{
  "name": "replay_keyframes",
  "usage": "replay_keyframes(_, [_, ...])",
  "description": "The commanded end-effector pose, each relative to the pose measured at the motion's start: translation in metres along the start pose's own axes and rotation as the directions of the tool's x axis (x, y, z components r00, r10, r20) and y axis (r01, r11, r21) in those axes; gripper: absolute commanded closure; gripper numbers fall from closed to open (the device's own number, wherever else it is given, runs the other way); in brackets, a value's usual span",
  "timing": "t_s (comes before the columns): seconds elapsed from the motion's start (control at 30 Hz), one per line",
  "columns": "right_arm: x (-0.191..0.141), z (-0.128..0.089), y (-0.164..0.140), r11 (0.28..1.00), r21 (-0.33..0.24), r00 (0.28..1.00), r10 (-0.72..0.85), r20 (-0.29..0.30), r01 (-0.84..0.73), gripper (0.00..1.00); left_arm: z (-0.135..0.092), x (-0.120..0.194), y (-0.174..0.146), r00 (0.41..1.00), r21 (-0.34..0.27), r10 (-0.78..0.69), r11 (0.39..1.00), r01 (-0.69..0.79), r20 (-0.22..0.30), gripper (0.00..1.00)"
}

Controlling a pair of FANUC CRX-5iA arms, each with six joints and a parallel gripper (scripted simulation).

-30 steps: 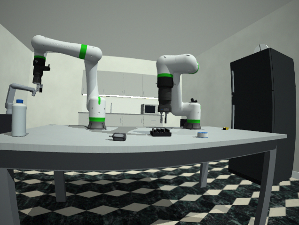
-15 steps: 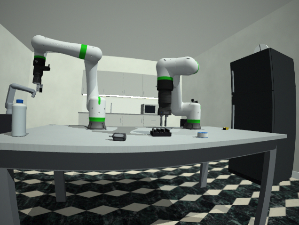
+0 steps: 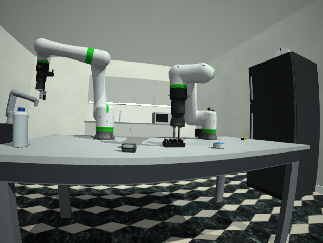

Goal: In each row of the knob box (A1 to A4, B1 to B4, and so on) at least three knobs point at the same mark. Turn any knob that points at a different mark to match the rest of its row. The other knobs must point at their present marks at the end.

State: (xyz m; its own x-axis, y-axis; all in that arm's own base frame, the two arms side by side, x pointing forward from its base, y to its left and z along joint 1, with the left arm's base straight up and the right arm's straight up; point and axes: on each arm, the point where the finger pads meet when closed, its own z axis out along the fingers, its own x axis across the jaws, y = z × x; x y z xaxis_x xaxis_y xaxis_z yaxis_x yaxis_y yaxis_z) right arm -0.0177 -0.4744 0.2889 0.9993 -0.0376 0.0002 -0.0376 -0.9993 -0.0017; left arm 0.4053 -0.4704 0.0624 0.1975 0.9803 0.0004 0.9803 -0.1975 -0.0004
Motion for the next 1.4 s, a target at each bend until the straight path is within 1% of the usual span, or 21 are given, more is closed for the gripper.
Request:
replay_keyframes(0.0, [0.000, -0.001, 0.000, 1.000, -0.002, 1.000, 0.000, 0.000, 0.000, 0.00, -0.001, -0.001, 0.001, 1.000, -0.002, 0.000, 1.000, 0.000, 0.002, 0.54])
replay_keyframes(0.73, [0.000, -0.001, 0.000, 1.000, -0.002, 1.000, 0.000, 0.000, 0.000, 0.00, 0.000, -0.001, 0.001, 1.000, -0.002, 0.000, 1.000, 0.000, 0.002, 0.54])
replay_keyframes(0.93, [0.000, -0.001, 0.000, 1.000, -0.002, 1.000, 0.000, 0.000, 0.000, 0.00, 0.004, -0.001, 0.001, 1.000, -0.002, 0.000, 1.000, 0.000, 0.002, 0.54])
replay_keyframes(1.13, [0.000, -0.001, 0.000, 1.000, -0.002, 1.000, 0.000, 0.000, 0.000, 0.00, 0.013, -0.001, 0.001, 1.000, -0.002, 0.000, 1.000, 0.000, 0.002, 0.54])
replay_keyframes(1.37, [0.000, -0.001, 0.000, 1.000, -0.002, 1.000, 0.000, 0.000, 0.000, 0.00, 0.014, -0.001, 0.001, 1.000, -0.002, 0.000, 1.000, 0.000, 0.002, 0.54])
